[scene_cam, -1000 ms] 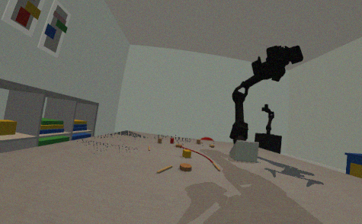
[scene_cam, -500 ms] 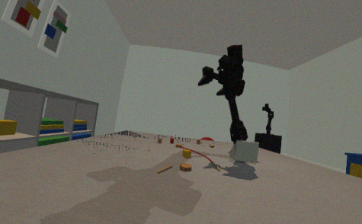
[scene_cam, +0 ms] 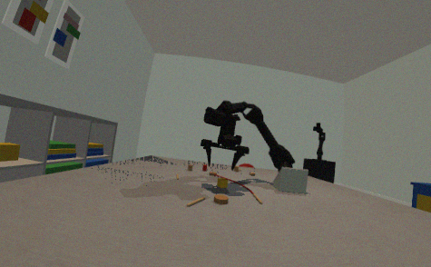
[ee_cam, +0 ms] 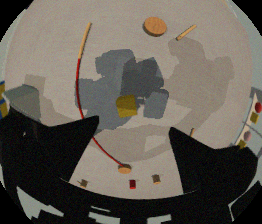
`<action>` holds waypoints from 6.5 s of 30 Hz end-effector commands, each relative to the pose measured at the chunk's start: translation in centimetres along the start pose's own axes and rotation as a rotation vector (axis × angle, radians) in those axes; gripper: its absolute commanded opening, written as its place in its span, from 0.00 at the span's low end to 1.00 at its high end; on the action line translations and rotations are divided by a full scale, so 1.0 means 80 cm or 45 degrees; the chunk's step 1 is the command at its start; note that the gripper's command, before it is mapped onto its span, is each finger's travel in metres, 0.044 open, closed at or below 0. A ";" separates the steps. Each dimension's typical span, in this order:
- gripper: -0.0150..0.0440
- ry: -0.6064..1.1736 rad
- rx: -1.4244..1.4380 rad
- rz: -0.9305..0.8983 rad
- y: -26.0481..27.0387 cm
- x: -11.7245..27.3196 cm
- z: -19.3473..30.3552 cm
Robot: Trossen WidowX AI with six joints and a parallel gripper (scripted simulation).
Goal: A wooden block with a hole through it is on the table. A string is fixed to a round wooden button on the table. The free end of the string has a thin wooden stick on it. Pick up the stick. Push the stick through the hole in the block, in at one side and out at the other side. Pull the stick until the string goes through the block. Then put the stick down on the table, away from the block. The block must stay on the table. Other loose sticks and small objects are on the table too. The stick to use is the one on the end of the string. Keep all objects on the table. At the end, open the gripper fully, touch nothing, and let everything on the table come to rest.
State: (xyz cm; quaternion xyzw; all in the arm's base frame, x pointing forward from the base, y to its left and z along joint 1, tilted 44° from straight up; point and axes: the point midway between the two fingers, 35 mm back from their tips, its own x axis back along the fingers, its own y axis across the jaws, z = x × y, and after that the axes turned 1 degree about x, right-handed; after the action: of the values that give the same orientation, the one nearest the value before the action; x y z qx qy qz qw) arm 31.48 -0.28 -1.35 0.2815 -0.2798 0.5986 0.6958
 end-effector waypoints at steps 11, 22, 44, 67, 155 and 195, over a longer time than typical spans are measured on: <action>1.00 -0.005 0.095 -0.075 0.007 -0.013 0.006; 0.66 -0.003 0.087 -0.069 0.007 -0.012 0.006; 0.25 -0.003 0.088 -0.070 0.007 -0.012 0.006; 0.57 -0.003 0.088 -0.070 0.007 -0.012 0.006; 0.46 -0.008 -0.086 -0.078 0.141 -0.057 -0.117; 0.25 -0.010 -0.091 -0.081 0.142 -0.059 -0.118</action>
State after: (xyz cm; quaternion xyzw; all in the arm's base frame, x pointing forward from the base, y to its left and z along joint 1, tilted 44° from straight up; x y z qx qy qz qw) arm 19.93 4.38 -10.86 0.2678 -0.2906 0.5653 0.7240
